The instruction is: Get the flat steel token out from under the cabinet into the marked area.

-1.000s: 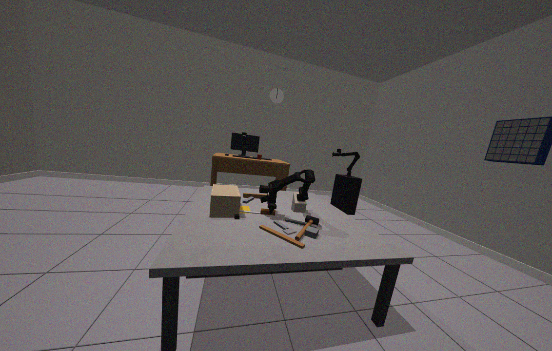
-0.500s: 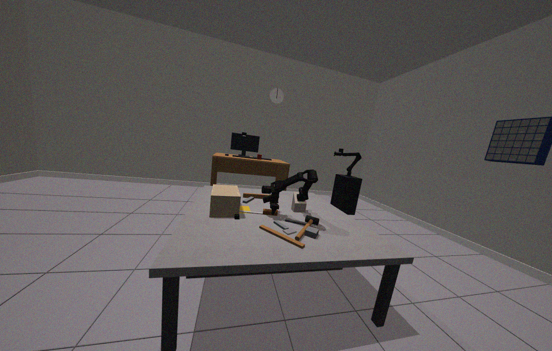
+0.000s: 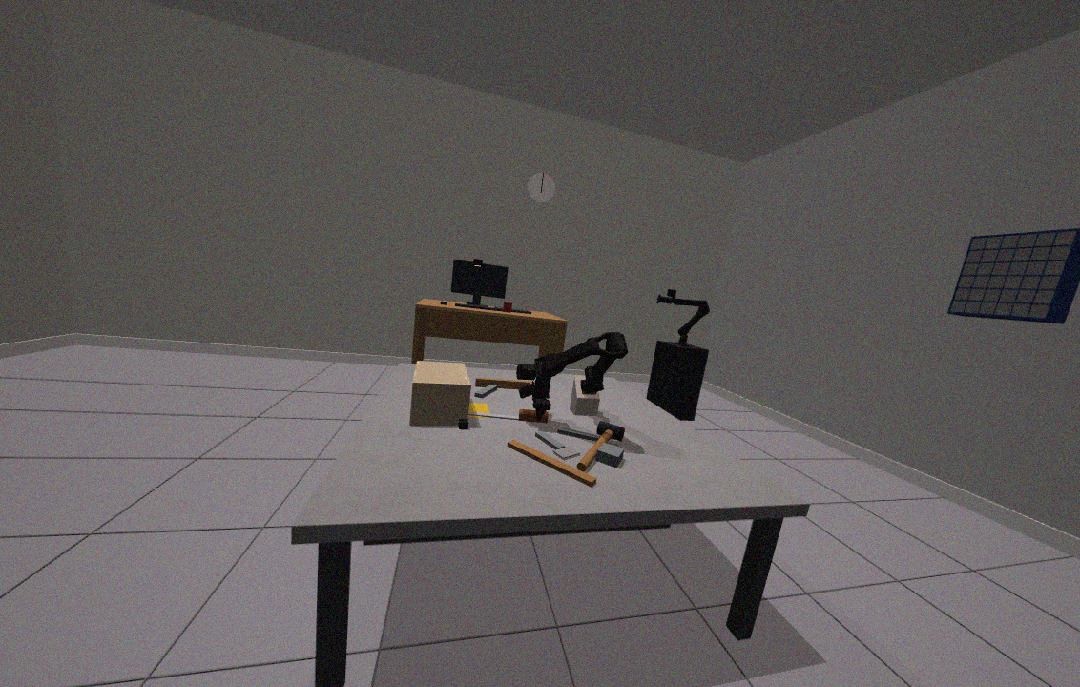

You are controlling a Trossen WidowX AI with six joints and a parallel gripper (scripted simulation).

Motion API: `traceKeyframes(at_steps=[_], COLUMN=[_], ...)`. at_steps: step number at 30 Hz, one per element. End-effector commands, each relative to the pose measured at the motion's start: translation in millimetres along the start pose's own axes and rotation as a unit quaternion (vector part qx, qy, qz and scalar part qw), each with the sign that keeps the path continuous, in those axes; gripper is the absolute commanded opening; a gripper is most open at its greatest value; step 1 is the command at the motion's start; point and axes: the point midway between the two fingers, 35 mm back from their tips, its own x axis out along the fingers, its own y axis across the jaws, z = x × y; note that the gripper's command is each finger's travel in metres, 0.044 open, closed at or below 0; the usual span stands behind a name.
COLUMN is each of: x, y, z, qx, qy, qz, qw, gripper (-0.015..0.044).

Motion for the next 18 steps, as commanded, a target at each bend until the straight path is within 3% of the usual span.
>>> traceKeyframes(at_steps=[1, 18], x=[0.9, -1.0], y=[-0.4, 1.1], z=[-8.8, -8.2], qx=[0.004, 0.029], qy=[0.002, 0.001], qz=[-0.001, 0.000], qw=[1.000, 1.000], gripper=[0.0000, 0.0000])
